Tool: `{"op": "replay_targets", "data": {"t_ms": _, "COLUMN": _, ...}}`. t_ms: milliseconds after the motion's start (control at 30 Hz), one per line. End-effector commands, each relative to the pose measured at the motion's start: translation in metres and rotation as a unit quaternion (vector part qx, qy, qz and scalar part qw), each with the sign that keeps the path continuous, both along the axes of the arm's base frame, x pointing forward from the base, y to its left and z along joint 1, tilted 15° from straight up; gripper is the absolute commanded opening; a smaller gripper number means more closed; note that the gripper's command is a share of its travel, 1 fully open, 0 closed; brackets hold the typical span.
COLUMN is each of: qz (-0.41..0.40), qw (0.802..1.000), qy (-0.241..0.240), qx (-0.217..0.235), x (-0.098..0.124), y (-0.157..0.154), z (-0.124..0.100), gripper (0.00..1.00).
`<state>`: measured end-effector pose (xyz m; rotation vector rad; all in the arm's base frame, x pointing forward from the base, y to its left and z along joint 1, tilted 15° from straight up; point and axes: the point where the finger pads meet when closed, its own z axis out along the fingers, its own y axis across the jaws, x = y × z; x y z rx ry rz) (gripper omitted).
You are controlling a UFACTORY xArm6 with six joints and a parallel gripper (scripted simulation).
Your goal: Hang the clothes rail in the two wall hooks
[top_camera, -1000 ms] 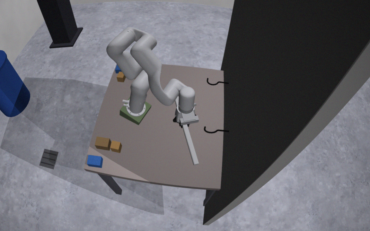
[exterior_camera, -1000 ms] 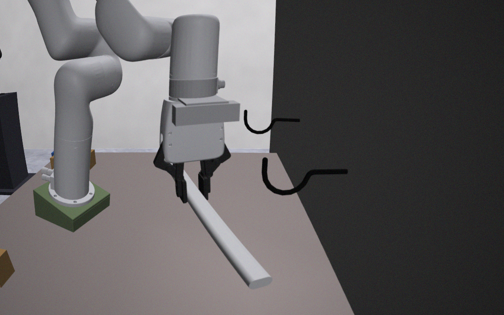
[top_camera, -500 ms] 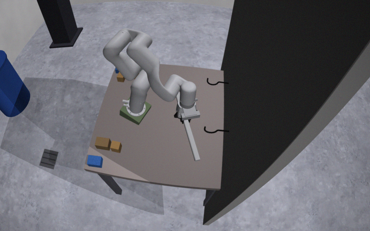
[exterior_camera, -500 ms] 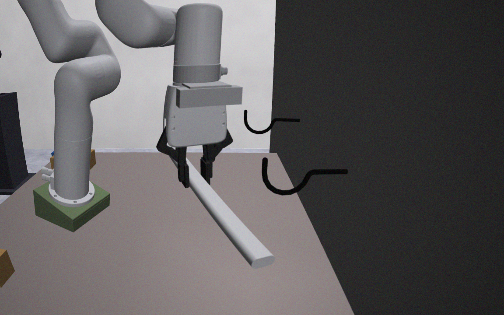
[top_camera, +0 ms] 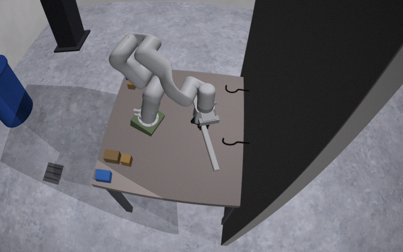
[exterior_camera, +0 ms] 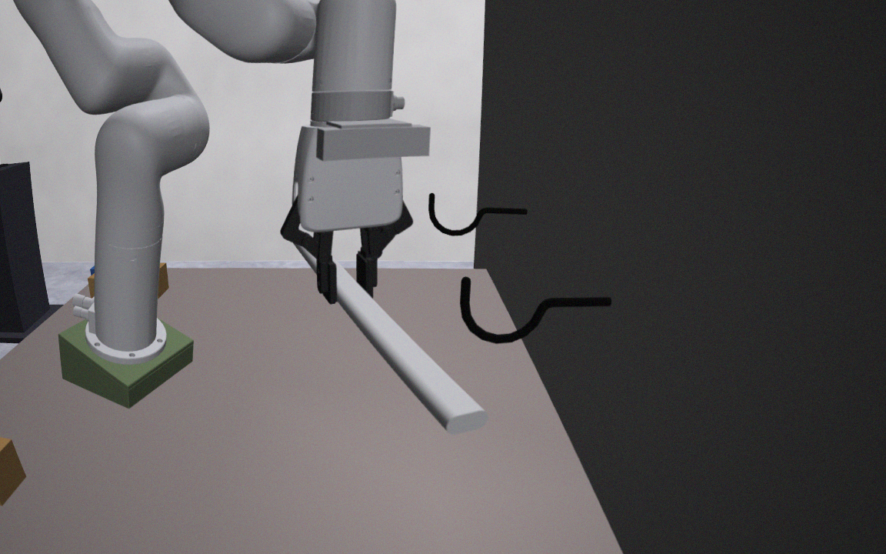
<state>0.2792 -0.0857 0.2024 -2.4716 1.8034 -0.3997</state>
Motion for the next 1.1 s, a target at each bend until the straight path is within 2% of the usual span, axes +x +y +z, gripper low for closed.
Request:
{"op": "replay_targets", "data": {"t_ms": 0, "qz": 0.0, "qw": 1.0, "qy": -0.002, "qx": -0.001, "x": 0.001, "y": 0.006, "z": 0.008, "gripper": 0.0}}
{"op": "replay_targets", "data": {"t_ms": 1067, "qz": 0.0, "qw": 1.0, "qy": -0.002, "qx": 0.0, "x": -0.001, "y": 0.044, "z": 0.049, "gripper": 0.0}}
